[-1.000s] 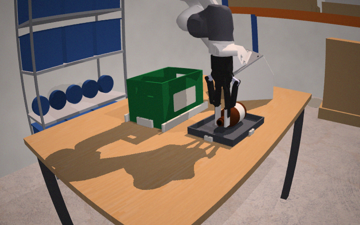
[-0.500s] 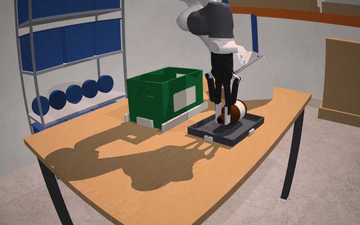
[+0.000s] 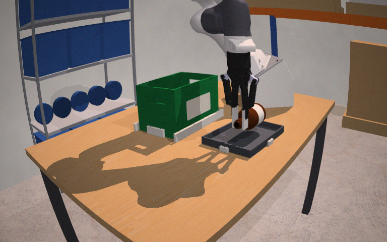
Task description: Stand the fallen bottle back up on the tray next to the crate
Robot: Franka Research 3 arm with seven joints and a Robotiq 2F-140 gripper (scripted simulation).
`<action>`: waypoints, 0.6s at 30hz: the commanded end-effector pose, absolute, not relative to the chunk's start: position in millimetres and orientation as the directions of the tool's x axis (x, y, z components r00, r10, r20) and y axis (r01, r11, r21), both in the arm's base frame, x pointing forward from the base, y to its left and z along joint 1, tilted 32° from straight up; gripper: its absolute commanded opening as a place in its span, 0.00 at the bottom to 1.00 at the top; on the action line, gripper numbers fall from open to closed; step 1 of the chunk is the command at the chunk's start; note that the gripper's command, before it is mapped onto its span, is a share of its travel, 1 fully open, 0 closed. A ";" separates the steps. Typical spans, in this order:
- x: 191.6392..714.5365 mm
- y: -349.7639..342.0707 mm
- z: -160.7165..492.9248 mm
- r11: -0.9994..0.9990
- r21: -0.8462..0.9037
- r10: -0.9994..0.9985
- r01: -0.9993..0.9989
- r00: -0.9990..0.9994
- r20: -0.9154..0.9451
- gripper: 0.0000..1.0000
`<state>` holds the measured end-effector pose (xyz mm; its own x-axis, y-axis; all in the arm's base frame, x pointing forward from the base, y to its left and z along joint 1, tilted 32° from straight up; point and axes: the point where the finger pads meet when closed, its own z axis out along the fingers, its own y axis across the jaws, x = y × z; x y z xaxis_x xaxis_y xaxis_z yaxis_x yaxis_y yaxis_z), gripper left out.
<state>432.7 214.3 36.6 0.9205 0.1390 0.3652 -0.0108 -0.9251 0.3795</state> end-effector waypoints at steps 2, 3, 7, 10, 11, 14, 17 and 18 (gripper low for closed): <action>430.1 214.8 41.7 -0.923 0.384 0.140 -0.012 0.920 0.365 0.00; 429.6 215.3 42.9 -0.923 0.384 0.140 -0.012 0.921 0.365 0.00; 427.3 217.3 47.8 -0.923 0.384 0.140 -0.012 0.920 0.365 0.00; 425.5 219.0 51.6 -0.923 0.384 0.140 -0.012 0.920 0.365 0.00; 424.9 219.5 53.0 -0.923 0.384 0.140 -0.012 0.920 0.365 0.00; 423.0 221.2 57.0 -0.923 0.384 0.140 -0.012 0.920 0.365 0.00; 422.4 221.8 58.4 -0.923 0.384 0.140 -0.012 0.920 0.365 0.00; 421.7 222.4 59.8 -0.923 0.384 0.140 -0.012 0.921 0.365 0.00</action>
<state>424.3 222.2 55.9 0.9207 0.1406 0.3641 -0.0087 -0.9253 0.3793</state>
